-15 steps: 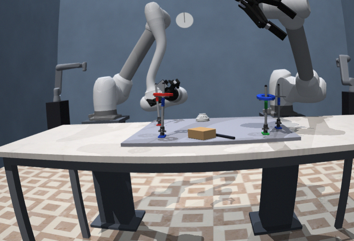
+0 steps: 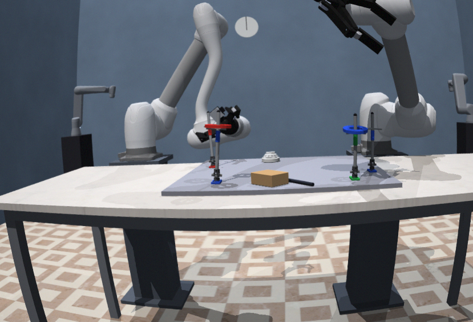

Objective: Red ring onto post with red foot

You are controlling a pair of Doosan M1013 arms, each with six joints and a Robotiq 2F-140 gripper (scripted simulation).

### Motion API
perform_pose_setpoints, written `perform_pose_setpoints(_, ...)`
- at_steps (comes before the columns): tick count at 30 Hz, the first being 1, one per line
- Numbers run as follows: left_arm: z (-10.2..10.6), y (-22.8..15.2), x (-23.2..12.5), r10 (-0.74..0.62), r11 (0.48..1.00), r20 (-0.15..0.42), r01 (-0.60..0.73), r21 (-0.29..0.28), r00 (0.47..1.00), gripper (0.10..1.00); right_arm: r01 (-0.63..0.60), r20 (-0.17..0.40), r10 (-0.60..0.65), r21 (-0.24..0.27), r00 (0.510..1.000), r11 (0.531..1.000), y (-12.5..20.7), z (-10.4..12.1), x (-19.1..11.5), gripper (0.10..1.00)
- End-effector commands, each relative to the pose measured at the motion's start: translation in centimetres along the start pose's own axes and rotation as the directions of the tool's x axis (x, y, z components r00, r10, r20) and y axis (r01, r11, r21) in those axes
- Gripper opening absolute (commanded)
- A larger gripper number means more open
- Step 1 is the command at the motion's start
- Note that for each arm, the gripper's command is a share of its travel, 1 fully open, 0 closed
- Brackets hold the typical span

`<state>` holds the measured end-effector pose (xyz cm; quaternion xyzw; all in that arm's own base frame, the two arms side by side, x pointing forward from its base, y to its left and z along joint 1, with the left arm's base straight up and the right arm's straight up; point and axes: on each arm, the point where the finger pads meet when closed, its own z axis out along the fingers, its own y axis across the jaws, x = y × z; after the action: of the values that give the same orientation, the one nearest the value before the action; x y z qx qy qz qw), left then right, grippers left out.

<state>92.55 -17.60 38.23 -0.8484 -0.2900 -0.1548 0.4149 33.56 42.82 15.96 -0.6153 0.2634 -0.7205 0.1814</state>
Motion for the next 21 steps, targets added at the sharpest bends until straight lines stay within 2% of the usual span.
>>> perform_pose_setpoints(1,-0.11,-0.14,0.09,-0.002,1.0,-0.001,0.002,-0.001,1.0,1.0,-0.001,0.0,0.001,0.0,1.0,1.0,-0.03,0.0,0.03,1.0)
perform_pose_setpoints(2,-0.11,-0.14,0.09,-0.002,1.0,-0.001,0.002,-0.001,1.0,1.0,-0.001,0.0,0.001,0.0,1.0,1.0,-0.03,0.0,0.03,1.0)
perform_pose_setpoints(3,-0.11,-0.14,0.09,-0.002,1.0,-0.001,0.002,-0.001,1.0,1.0,-0.001,0.0,0.001,0.0,1.0,1.0,-0.03,0.0,0.03,0.249)
perform_pose_setpoints(21,-0.11,-0.14,0.09,-0.002,1.0,-0.001,0.002,-0.001,1.0,1.0,-0.001,0.0,0.001,0.0,1.0,1.0,-0.03,0.0,0.03,0.249)
